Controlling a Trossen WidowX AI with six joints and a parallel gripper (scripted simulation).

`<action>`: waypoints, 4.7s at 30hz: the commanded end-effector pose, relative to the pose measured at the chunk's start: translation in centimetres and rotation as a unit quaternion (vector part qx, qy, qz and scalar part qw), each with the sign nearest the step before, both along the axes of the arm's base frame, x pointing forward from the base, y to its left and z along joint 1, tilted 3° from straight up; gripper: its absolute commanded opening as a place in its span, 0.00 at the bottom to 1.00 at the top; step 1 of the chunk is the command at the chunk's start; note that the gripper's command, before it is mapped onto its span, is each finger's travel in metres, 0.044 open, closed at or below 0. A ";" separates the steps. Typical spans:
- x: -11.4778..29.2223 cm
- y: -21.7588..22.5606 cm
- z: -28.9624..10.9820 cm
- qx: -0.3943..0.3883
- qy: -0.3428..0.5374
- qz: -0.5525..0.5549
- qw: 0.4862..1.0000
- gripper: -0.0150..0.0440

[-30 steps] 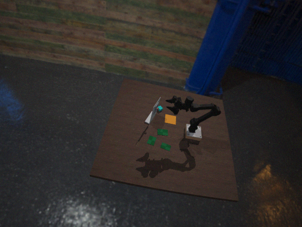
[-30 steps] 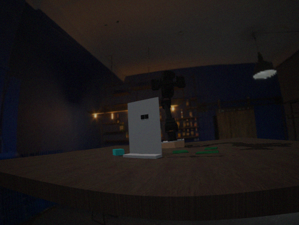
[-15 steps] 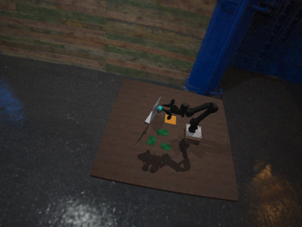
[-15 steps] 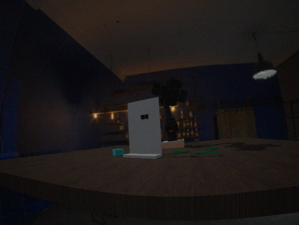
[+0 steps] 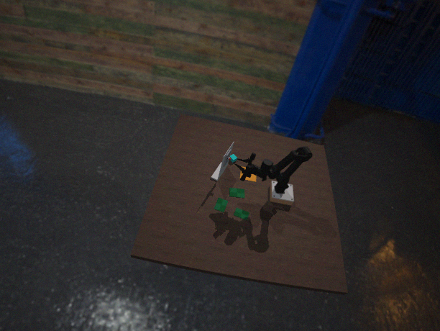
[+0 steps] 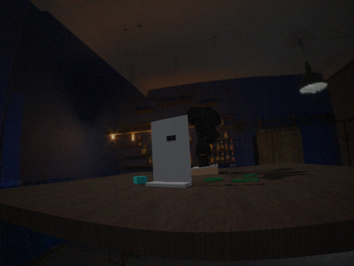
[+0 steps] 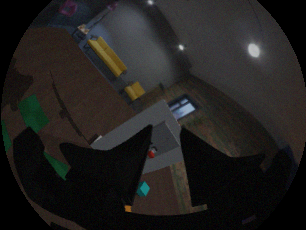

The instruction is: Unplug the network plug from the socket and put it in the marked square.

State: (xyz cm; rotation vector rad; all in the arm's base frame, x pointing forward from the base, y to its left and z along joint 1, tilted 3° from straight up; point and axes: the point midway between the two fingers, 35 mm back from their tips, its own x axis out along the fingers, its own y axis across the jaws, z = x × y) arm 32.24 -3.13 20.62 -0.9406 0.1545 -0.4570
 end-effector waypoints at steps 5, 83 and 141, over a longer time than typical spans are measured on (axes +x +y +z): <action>-2.6 -1.0 -3.7 -0.123 0.083 -0.075 0.986 0.52; 3.0 -8.5 -6.4 -0.260 0.187 -0.160 0.934 0.52; 0.9 -7.3 -6.5 -0.260 0.188 -0.160 0.934 0.25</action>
